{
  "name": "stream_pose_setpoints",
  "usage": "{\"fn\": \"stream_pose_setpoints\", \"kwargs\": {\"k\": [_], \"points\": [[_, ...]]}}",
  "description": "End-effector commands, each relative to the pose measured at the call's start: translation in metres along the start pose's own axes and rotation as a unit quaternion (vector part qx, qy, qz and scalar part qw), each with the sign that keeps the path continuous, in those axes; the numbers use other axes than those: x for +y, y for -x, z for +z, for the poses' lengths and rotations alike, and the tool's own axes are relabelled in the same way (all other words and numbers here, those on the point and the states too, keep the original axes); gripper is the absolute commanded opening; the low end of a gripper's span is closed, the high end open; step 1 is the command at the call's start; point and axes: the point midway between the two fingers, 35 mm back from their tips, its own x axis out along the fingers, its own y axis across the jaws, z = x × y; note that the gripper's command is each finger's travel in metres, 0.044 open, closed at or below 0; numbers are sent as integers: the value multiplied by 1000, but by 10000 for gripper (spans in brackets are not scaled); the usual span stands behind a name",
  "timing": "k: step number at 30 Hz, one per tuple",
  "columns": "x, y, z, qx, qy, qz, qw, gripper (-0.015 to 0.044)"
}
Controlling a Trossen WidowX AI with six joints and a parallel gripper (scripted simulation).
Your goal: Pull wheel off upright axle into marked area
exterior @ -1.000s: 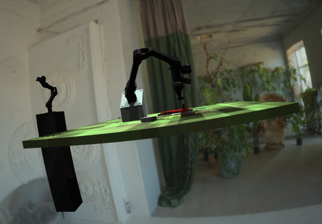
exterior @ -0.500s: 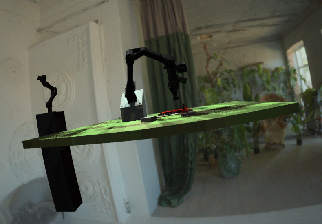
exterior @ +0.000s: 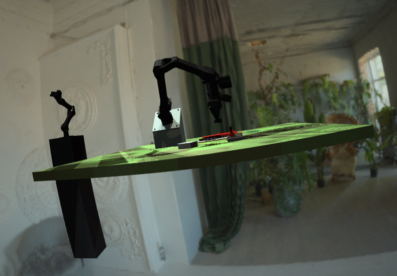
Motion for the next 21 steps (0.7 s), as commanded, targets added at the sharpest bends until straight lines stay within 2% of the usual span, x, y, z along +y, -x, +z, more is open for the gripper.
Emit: {"fn": "stream_pose_setpoints", "kwargs": {"k": [1,7,21], "points": [[-1,-11,-2,4,2,-2,1000,0],[0,-25,-1,4,2,-1,1000,0],[-2,-96,-3,4,2,-4,1000,0]]}}
